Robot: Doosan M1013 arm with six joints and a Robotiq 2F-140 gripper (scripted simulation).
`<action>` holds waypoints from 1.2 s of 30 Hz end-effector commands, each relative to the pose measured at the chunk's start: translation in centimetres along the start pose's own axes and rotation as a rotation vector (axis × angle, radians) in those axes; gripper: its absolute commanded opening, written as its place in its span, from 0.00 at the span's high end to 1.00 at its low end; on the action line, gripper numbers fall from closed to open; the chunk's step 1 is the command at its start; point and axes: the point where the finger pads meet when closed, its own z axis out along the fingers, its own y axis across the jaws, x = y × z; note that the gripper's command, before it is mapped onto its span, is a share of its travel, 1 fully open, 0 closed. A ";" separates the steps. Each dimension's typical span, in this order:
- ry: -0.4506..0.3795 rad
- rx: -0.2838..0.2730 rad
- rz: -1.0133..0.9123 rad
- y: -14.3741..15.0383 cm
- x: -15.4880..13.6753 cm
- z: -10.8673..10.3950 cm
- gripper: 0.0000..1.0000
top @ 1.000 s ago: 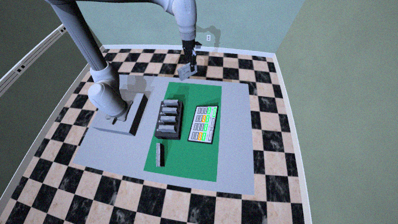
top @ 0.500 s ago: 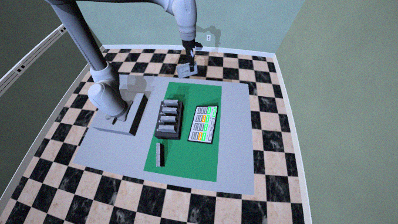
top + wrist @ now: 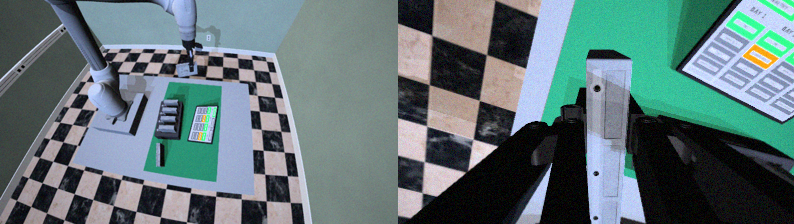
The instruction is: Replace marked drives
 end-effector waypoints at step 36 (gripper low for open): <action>0.001 0.001 0.464 0.0 0.0 -0.1 0.90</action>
